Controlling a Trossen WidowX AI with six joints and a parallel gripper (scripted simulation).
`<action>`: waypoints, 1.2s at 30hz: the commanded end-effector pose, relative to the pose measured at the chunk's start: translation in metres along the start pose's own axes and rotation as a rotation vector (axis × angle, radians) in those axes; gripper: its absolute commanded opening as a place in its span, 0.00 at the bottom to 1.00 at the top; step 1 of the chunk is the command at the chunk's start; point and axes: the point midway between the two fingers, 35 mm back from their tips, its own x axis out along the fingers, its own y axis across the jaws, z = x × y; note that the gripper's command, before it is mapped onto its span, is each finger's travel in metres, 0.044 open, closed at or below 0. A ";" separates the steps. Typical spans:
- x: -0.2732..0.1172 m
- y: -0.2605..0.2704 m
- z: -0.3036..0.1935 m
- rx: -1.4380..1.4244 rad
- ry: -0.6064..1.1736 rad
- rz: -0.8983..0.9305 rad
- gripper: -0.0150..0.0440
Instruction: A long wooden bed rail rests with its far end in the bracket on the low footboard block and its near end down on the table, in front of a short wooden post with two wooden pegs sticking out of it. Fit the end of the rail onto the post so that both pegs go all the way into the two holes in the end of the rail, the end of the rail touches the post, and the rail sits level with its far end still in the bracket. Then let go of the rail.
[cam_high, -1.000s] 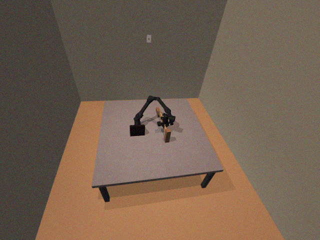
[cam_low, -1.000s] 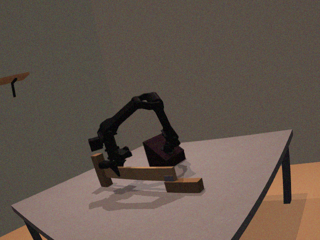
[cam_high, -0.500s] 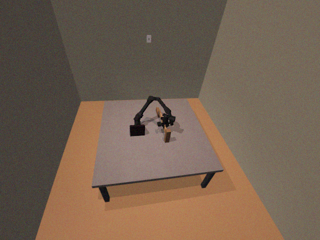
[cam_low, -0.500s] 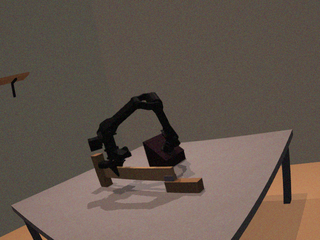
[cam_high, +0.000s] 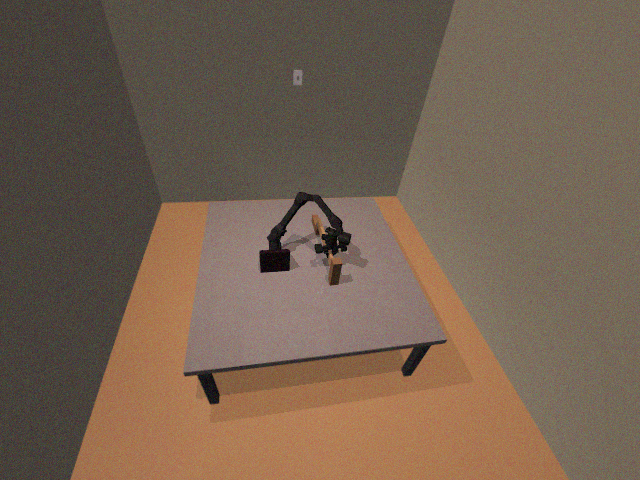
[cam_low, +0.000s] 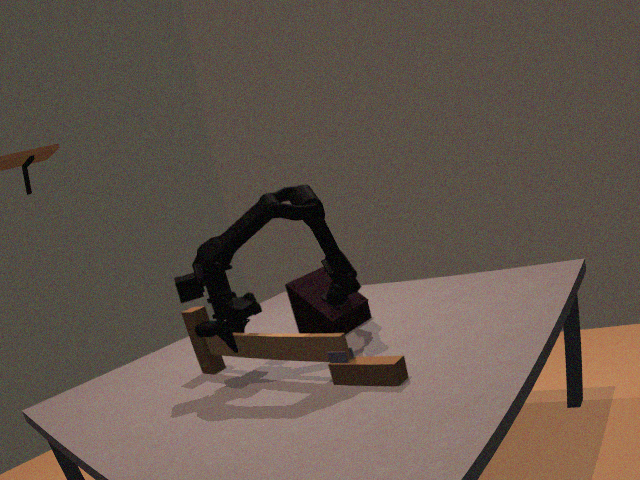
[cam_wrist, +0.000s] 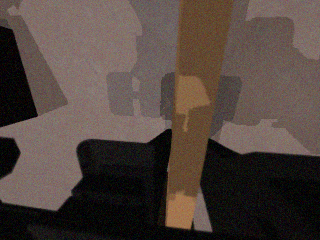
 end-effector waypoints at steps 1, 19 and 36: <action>0.000 0.000 0.000 0.000 0.000 0.000 0.30; 0.000 0.000 0.000 0.000 0.000 0.000 1.00; -0.030 0.001 0.030 -0.002 0.005 -0.007 1.00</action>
